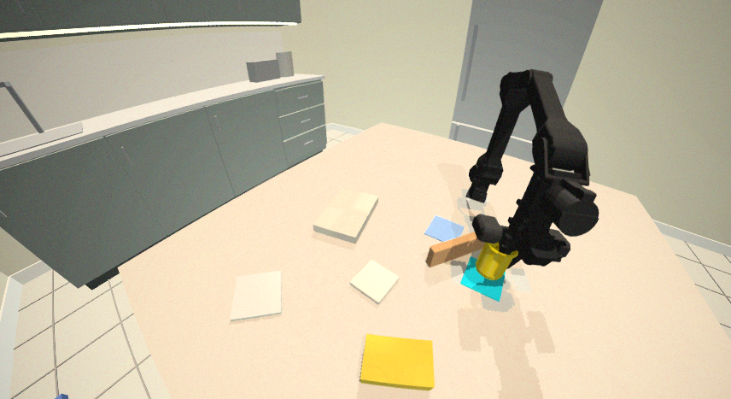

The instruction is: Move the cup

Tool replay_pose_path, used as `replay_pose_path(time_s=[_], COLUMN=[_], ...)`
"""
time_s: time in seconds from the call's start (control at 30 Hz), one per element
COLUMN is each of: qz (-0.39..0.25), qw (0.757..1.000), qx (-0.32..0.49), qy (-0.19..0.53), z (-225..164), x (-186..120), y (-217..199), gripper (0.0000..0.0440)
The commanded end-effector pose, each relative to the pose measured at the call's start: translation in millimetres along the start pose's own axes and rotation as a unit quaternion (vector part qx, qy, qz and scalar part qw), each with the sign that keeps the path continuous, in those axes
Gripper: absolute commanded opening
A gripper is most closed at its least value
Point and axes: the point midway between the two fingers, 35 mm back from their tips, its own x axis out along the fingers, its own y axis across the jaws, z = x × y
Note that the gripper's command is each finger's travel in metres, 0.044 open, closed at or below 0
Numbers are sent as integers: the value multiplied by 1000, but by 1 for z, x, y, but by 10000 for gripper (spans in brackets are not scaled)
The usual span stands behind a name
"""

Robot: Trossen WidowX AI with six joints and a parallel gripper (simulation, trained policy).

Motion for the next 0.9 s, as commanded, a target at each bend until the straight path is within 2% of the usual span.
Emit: replay_pose_path(time_s=[0.0,0.2,0.33,0.87], qz=[-5,-6,-1,31], qw=[1000,1000,1000,998], qx=[3,7,14,29], qy=[3,4,-11,-44], z=[-4,-9,-5,-12], x=[10,22,19,-14], y=[1,2,1,2], gripper=[41,75,133,184])
